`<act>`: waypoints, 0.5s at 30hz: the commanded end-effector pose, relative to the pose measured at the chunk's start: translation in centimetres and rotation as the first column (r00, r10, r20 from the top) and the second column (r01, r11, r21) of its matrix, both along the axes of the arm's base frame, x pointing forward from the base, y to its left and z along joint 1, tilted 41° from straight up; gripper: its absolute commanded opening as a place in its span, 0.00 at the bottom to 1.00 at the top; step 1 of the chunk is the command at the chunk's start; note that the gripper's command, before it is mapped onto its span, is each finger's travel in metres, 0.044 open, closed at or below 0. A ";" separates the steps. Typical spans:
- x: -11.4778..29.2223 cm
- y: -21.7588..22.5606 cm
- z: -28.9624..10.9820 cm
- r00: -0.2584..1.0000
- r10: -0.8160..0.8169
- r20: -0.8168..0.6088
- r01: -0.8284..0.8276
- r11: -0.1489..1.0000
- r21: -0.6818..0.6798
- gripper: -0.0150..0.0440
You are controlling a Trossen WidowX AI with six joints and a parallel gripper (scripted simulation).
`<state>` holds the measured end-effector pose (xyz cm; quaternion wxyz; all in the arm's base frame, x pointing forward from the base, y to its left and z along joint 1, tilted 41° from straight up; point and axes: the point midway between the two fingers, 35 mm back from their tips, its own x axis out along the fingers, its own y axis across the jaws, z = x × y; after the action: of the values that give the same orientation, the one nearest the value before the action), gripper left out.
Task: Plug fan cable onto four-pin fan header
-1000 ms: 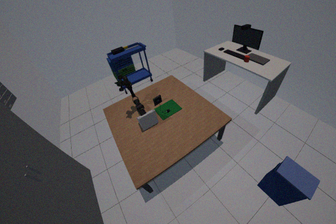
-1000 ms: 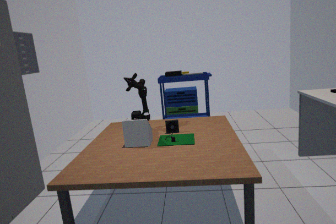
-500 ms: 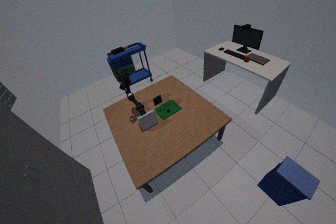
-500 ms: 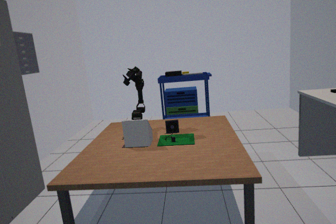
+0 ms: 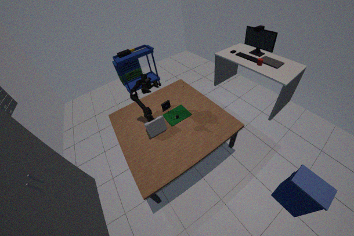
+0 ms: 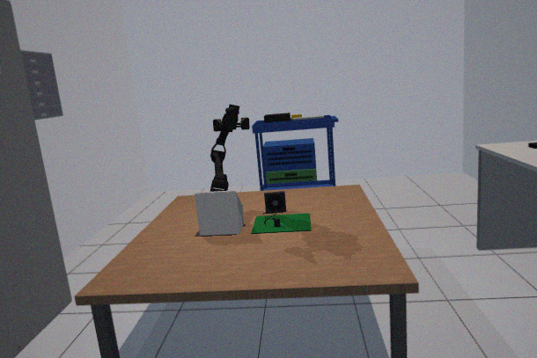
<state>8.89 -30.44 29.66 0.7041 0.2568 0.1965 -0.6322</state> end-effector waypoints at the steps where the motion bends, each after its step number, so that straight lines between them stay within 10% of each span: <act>1: 4.5 -0.1 -3.4 0.969 0.235 -0.072 -0.223 0.965 0.137 1.00; 15: 18.6 8.9 -19.3 0.338 0.930 0.145 -0.760 0.179 0.625 1.00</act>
<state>25.31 -24.42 13.23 0.7882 0.2235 0.5502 -0.1615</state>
